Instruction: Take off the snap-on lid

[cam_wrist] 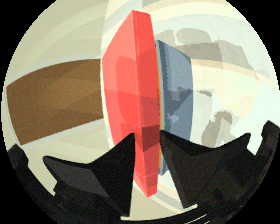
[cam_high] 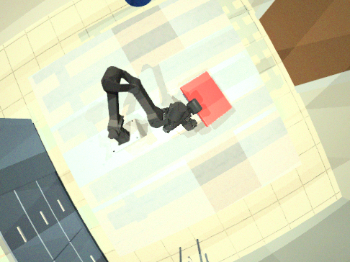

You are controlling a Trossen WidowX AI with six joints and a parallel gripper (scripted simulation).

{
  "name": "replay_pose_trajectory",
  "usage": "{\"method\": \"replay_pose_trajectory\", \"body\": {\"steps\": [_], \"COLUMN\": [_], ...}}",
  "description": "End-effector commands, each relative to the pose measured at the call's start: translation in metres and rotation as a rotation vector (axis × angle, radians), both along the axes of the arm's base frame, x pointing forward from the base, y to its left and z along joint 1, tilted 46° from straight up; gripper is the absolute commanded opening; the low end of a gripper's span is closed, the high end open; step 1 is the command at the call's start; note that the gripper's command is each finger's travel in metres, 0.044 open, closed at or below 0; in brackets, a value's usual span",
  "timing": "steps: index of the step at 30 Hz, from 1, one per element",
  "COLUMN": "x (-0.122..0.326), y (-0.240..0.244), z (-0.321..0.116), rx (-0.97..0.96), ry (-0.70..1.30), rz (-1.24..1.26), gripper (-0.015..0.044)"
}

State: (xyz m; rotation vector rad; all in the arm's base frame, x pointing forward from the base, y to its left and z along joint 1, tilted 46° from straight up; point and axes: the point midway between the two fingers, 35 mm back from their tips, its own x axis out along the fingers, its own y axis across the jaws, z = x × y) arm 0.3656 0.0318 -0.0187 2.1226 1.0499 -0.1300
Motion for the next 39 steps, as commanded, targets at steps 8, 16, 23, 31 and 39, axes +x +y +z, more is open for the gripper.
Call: {"method": "replay_pose_trajectory", "body": {"steps": [8,16,23,31,39], "x": [0.009,0.014,0.020,0.027,0.035], "y": [-0.012,-0.018,-0.024,-0.030,-0.035], "z": [0.015,0.023,0.030,0.038,0.046], "rx": [-0.004,-0.005,-0.005,-0.006,-0.006], "ry": [-0.017,-0.017,-0.017,-0.018,-0.018], "rz": [-0.003,-0.003,-0.003,-0.003,-0.003], "gripper": [0.0000,0.0000,0.0000,0.0000,0.0000]}}
